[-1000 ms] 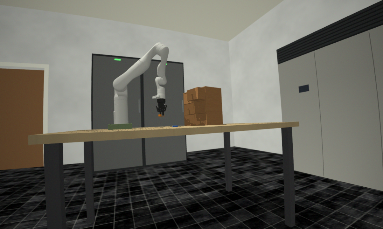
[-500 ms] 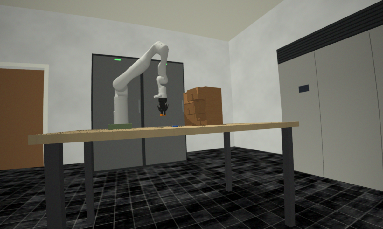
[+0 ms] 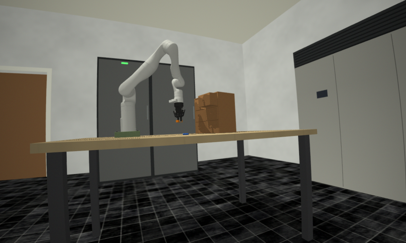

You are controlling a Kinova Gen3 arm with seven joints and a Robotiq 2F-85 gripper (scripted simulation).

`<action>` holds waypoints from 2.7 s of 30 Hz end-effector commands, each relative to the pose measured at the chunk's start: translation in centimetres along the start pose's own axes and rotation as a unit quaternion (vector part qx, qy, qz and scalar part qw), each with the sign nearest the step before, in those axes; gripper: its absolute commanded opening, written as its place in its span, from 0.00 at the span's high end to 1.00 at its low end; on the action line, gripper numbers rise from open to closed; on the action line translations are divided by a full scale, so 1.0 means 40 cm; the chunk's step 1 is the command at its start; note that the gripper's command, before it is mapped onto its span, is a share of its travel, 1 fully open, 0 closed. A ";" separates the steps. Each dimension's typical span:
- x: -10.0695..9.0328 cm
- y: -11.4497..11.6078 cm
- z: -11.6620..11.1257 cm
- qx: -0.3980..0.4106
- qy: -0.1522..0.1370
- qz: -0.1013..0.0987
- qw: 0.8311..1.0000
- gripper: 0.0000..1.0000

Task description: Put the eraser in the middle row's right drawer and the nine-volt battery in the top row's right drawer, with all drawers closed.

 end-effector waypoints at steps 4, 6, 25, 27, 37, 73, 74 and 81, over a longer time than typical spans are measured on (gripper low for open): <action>-0.003 -0.115 0.011 0.030 -0.001 -0.001 1.000 0.77; -0.003 -0.161 0.010 0.038 -0.001 0.000 0.999 0.77; -0.002 -0.435 -0.035 0.084 -0.001 0.000 0.996 0.77; -0.002 -0.451 -0.040 0.087 -0.001 0.000 0.996 0.77; -0.002 -0.475 -0.048 0.091 -0.001 0.000 0.996 0.77; -0.219 -0.476 -0.048 0.091 -0.001 0.000 0.996 0.77; -0.231 -0.476 -0.048 0.091 -0.001 0.000 0.996 0.77; -0.309 -0.476 -0.048 0.091 -0.001 0.000 0.996 0.77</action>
Point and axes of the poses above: the point where the finger pads meet when closed, its own x axis out along the fingers, its own y axis across the jaws, z = x × y, the point moved 2 cm from there along -x, back along the fingers, and after that the axes turned 10 degrees about x, right-handed, at the moved point
